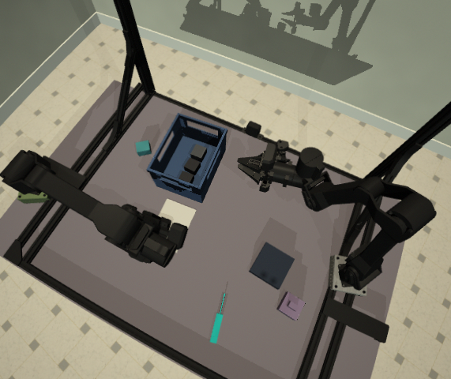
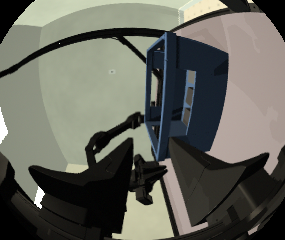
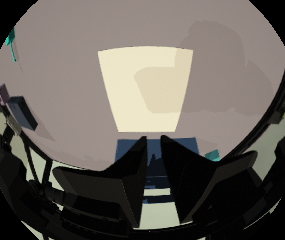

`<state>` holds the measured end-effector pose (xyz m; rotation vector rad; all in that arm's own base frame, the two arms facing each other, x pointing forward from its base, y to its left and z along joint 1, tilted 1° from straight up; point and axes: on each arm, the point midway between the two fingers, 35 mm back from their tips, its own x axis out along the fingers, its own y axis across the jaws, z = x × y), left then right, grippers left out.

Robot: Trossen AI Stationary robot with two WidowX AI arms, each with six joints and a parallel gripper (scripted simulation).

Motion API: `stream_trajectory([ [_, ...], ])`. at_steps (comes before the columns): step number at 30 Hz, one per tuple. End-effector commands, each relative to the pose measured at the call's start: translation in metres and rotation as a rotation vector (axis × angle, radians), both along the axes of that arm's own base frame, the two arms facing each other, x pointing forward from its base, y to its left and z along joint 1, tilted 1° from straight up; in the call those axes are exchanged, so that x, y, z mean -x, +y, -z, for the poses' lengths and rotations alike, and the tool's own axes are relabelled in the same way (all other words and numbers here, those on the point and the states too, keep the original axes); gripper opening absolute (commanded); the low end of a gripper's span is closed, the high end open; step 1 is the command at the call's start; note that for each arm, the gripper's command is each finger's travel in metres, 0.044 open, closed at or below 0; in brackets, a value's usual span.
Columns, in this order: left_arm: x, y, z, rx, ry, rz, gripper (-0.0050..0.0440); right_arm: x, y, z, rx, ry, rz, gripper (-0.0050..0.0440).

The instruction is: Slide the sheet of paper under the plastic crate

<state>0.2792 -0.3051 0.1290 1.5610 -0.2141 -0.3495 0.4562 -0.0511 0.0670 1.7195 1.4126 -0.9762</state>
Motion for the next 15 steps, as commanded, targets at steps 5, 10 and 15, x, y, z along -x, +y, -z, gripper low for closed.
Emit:
stream_trajectory([
  [5, -0.009, -0.005, 0.008, -0.016, 0.0, 0.0, 0.015, -0.001, 0.0, 0.002, -0.009, 0.008, 0.009, 0.006],
  [10, -0.024, -0.012, 0.017, -0.016, 0.0, 0.0, 0.015, -0.001, 0.0, 0.002, -0.009, 0.008, 0.009, 0.006],
  [15, -0.039, -0.019, 0.027, -0.016, 0.001, -0.001, 0.015, -0.001, 0.0, 0.002, -0.009, 0.008, 0.009, 0.006],
])
